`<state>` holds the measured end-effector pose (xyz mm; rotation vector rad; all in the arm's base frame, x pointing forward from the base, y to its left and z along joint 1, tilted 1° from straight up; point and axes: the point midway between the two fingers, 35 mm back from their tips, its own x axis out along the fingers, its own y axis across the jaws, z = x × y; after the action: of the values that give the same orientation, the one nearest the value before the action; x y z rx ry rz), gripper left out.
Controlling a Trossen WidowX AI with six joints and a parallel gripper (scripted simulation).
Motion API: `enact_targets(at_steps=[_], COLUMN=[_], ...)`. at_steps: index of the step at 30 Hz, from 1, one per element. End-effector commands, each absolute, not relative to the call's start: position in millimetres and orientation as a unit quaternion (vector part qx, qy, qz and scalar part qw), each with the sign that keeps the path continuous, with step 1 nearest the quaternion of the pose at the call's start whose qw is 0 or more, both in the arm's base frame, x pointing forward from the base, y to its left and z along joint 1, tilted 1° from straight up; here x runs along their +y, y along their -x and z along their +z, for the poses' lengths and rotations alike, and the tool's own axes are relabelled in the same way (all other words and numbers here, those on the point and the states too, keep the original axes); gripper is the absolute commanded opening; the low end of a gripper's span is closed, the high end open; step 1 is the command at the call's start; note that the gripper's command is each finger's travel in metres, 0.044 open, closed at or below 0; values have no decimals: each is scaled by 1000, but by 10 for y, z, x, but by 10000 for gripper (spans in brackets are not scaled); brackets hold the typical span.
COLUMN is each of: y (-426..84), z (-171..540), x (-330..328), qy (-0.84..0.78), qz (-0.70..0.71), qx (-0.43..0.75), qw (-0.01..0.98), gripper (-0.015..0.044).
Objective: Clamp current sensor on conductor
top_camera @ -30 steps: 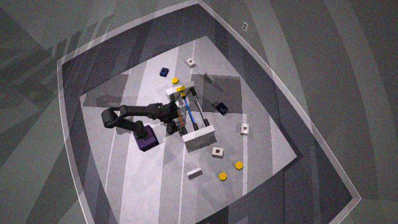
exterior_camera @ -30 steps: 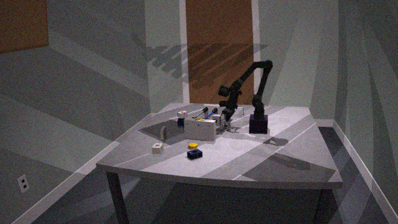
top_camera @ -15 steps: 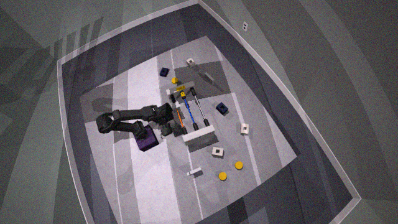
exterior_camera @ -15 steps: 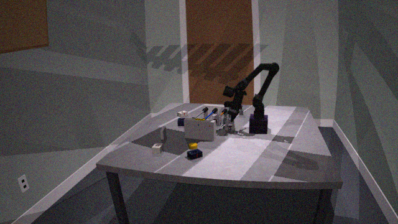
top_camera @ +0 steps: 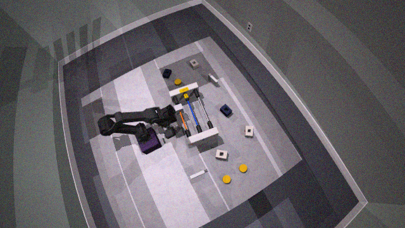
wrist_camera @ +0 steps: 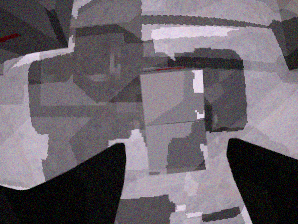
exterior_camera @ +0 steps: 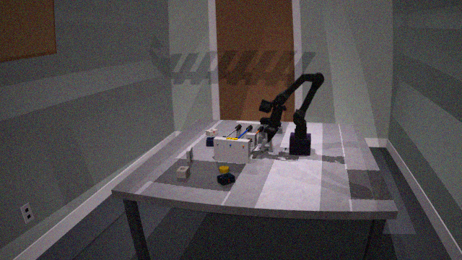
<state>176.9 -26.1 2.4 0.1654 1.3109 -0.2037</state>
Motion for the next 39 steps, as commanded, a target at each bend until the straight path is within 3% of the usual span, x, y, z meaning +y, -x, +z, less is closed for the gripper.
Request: enact_targets(at_steps=[1,11,13,21,29,39], y=[-1769,-1606,-1618,-1786,-1983,-1999], z=[42,552,558,604,583,578], x=[-261,-227,-229,-260,-303,-306], qy=[-77,-77,-54,209,418,432], qz=[-95,-97,-79,166,417,436], qx=[608,608,615,643,569,558], qw=[785,784,783,718,573,558], gripper=[286,286,320,320,320,320])
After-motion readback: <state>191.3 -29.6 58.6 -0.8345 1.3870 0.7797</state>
